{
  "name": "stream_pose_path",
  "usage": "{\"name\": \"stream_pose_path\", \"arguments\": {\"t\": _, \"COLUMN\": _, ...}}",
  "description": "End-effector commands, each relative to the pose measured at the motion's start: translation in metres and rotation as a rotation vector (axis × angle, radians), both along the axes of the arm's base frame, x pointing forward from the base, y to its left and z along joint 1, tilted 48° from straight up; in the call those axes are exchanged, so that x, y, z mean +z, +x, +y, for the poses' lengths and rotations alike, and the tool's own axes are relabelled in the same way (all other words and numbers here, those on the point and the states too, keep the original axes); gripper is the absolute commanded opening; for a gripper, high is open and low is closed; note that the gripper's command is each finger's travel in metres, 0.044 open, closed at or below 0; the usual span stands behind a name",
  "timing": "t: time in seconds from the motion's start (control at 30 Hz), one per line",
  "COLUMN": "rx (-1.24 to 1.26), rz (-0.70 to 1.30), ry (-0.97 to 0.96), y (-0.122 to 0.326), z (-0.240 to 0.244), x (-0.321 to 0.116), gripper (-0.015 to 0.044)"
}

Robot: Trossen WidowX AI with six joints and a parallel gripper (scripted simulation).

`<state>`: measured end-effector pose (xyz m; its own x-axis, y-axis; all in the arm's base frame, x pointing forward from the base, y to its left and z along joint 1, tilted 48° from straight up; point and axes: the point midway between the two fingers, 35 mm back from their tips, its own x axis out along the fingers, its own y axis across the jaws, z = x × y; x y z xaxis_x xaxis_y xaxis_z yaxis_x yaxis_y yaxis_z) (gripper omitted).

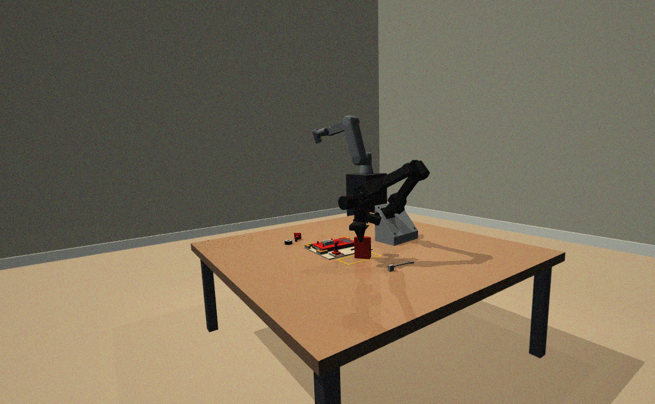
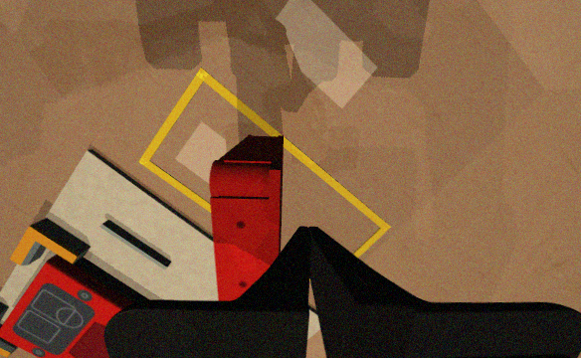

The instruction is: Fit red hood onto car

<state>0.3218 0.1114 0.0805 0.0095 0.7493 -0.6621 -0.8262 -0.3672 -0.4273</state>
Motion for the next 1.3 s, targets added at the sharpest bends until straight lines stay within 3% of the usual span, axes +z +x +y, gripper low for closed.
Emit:
{"name": "stream_pose_path", "arguments": {"t": 0.0, "rx": 0.002, "rz": 0.0, "ry": -0.002, "y": -0.003, "z": -0.001, "x": -0.002, "gripper": 0.0}}
{"name": "stream_pose_path", "arguments": {"t": 1.27, "rx": 0.002, "rz": 0.001, "ry": -0.003, "y": -0.022, "z": -0.01, "x": -0.013, "gripper": 0.0}}
